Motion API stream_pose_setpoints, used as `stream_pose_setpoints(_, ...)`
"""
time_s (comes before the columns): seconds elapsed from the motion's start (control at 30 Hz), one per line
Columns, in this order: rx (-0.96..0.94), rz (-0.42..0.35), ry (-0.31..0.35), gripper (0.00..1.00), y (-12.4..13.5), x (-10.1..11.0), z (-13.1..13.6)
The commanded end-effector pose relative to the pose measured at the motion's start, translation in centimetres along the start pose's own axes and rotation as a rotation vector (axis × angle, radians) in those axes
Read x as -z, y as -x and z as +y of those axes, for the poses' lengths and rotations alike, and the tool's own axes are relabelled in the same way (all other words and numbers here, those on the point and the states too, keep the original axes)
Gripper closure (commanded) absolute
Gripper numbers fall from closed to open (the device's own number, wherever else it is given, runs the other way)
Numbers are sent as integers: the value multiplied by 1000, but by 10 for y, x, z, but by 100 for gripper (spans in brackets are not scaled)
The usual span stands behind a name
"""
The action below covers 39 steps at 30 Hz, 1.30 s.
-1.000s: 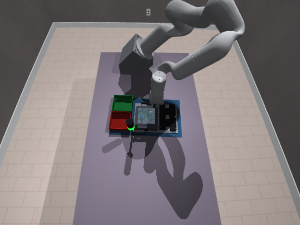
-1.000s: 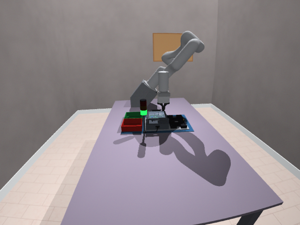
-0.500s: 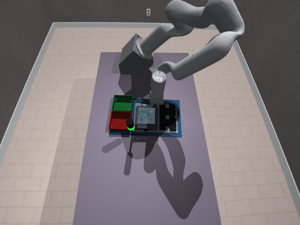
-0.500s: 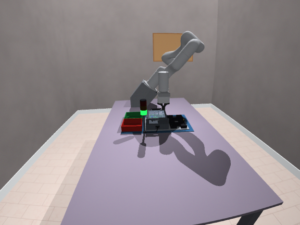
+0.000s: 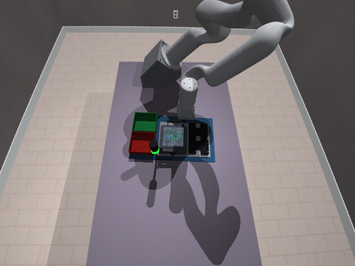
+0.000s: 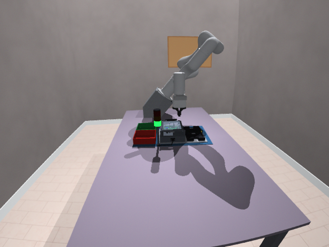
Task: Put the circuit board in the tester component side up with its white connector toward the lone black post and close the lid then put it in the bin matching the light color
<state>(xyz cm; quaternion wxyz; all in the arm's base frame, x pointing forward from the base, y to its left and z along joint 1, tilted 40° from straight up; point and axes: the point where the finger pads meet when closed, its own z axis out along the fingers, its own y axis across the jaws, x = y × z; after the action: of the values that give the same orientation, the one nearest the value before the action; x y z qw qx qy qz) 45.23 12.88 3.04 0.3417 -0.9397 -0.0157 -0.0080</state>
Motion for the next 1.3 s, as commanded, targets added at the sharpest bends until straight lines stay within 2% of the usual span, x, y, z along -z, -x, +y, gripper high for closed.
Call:
stream_pose_setpoints(0.0,-1,-2,-1,100,0,11,0)
stream_pose_setpoints(0.7,40,-2,-1,100,0,16,0)
stream_pose_setpoints(1.1,252,-2,-1,100,0,16,0)
stream_pose_setpoints(1.27,427,-2,-1,100,0,16,0)
